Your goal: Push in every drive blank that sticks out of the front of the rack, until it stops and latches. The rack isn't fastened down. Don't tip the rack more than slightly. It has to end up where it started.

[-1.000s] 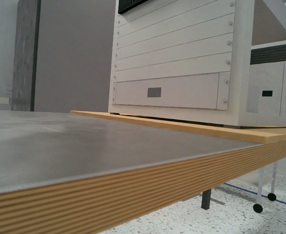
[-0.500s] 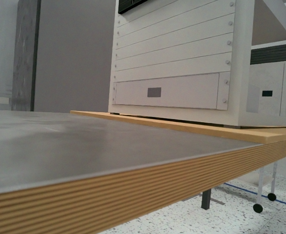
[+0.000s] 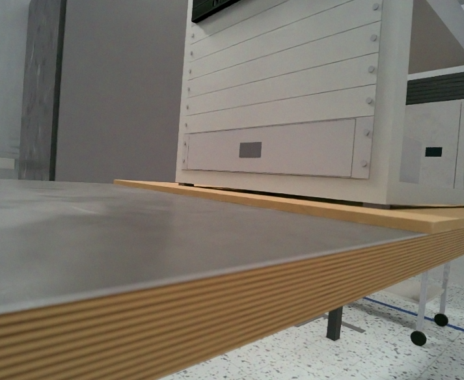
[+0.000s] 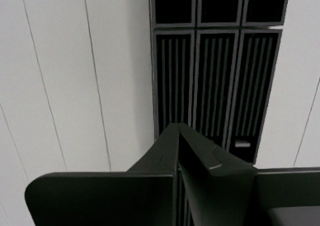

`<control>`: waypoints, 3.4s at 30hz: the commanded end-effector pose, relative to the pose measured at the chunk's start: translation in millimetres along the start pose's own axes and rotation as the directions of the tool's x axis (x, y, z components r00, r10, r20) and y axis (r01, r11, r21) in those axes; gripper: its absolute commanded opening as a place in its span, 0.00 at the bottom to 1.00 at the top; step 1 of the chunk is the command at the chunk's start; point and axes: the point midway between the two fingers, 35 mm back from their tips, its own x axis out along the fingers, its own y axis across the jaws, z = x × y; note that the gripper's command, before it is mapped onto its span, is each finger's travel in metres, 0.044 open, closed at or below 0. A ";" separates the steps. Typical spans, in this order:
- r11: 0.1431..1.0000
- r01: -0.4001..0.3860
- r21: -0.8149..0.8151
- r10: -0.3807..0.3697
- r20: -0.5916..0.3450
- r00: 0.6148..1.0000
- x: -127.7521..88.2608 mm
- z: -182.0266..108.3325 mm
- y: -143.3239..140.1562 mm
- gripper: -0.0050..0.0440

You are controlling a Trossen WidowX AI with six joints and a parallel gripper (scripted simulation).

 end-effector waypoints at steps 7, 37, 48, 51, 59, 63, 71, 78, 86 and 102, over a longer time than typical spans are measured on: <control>1.000 0.025 -0.011 -0.025 0.001 1.000 0.5 0.9 -11.3 0.00; 1.000 0.025 -0.011 -0.025 0.001 1.000 10.5 0.9 -11.7 0.00; 1.000 0.025 -0.011 -0.025 0.001 1.000 10.5 0.9 -11.7 0.00; 1.000 0.025 -0.011 -0.025 0.001 1.000 10.5 0.9 -11.7 0.00; 1.000 0.025 -0.011 -0.025 0.001 1.000 12.6 0.9 -11.7 0.00; 1.000 0.025 -0.011 -0.025 0.001 1.000 19.8 1.0 -12.0 0.00; 1.000 0.025 -0.011 -0.025 0.001 1.000 20.5 1.0 -12.0 0.00; 1.000 0.025 -0.011 -0.025 0.001 1.000 20.5 1.0 -12.0 0.00; 1.000 0.025 -0.011 -0.025 0.001 1.000 20.5 1.0 -12.0 0.00; 1.000 0.025 -0.011 -0.025 0.001 1.000 23.5 1.0 -12.2 0.00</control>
